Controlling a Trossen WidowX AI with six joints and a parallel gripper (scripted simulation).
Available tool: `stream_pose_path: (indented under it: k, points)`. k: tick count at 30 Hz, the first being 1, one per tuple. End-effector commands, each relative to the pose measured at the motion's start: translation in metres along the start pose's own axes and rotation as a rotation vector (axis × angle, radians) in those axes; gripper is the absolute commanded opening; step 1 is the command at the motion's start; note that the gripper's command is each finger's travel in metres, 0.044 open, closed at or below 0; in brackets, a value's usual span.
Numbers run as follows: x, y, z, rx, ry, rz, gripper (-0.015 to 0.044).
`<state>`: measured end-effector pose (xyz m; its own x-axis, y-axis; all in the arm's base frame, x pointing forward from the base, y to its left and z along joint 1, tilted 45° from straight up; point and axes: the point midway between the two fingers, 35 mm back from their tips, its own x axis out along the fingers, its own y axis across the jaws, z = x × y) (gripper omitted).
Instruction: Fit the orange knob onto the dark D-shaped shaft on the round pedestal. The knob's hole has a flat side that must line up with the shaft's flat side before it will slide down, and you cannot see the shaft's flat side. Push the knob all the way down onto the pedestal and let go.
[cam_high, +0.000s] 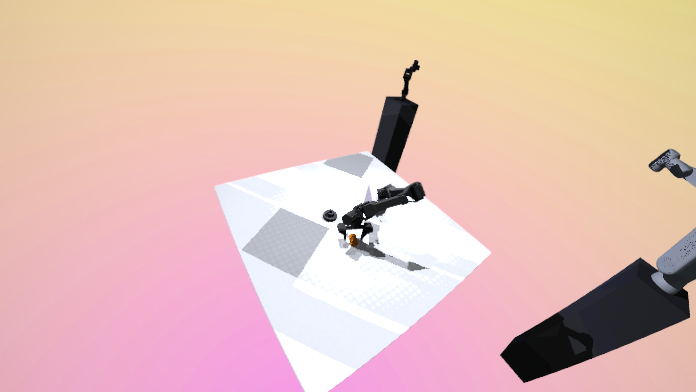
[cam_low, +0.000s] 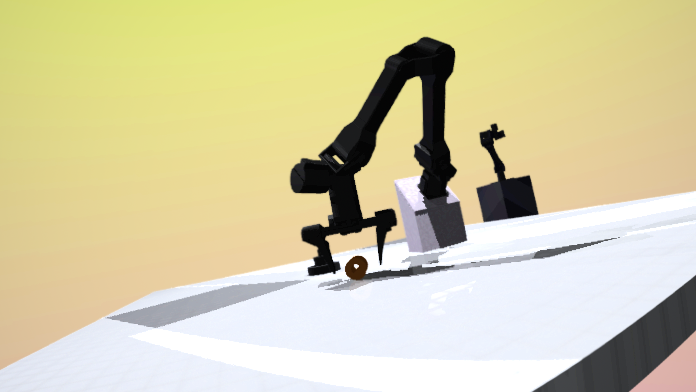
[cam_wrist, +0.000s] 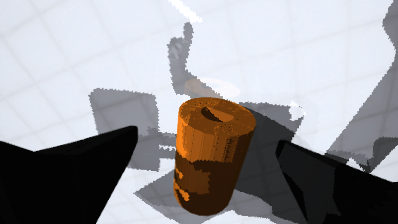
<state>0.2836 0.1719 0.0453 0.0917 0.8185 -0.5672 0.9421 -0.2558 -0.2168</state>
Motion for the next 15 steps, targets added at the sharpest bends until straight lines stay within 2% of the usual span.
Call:
stream_pose_path:
  k: [1, 7, 15]
  points:
    - [0.0028, -0.0007, 0.0024, 0.006, -0.004, 0.002, 0.0387]
    - [0.0028, -0.0007, 0.0024, 0.006, -0.004, 0.002, 0.024]
    - [0.0028, -0.0007, 0.0024, 0.006, -0.004, 0.002, 0.024]
